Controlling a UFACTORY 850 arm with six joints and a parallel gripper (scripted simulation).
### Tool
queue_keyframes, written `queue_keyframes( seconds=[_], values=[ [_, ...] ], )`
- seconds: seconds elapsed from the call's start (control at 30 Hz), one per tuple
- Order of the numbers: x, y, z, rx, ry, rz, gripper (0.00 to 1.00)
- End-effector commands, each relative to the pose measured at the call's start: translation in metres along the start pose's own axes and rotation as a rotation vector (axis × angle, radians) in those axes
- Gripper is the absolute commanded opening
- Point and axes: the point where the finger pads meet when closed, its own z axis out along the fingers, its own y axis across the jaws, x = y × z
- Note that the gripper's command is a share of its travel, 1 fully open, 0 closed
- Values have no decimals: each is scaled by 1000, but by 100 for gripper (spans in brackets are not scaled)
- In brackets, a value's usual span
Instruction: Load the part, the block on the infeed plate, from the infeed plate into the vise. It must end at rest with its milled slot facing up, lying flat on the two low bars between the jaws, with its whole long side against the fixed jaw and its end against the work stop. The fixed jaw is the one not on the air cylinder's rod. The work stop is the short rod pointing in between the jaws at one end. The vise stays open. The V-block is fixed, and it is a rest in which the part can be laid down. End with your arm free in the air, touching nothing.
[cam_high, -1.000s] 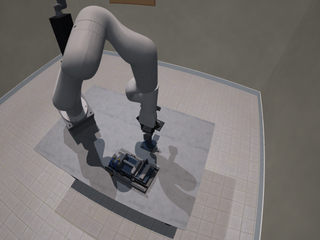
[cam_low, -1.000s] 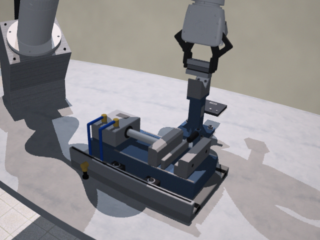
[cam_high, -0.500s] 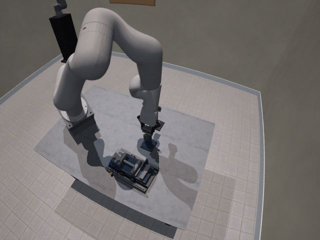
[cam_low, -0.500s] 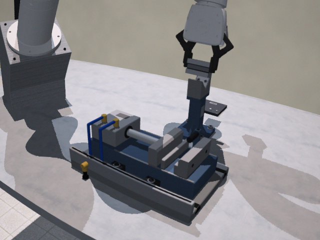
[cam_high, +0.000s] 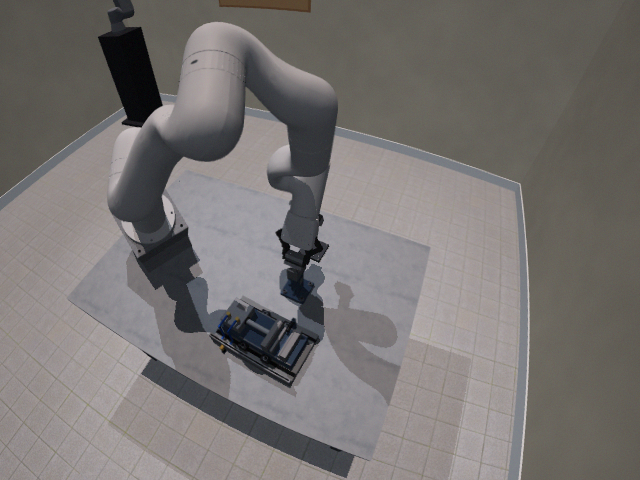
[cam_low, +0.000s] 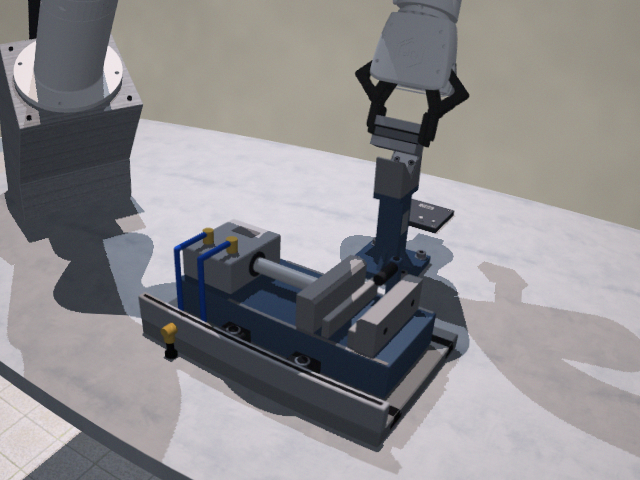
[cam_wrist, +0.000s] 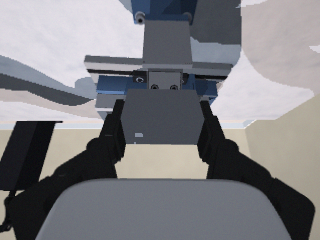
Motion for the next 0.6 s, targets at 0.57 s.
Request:
queue_keyframes(
  seconds=[0.57],
  values=[
    [3,1,0,0,-235,1,0]
  ],
)
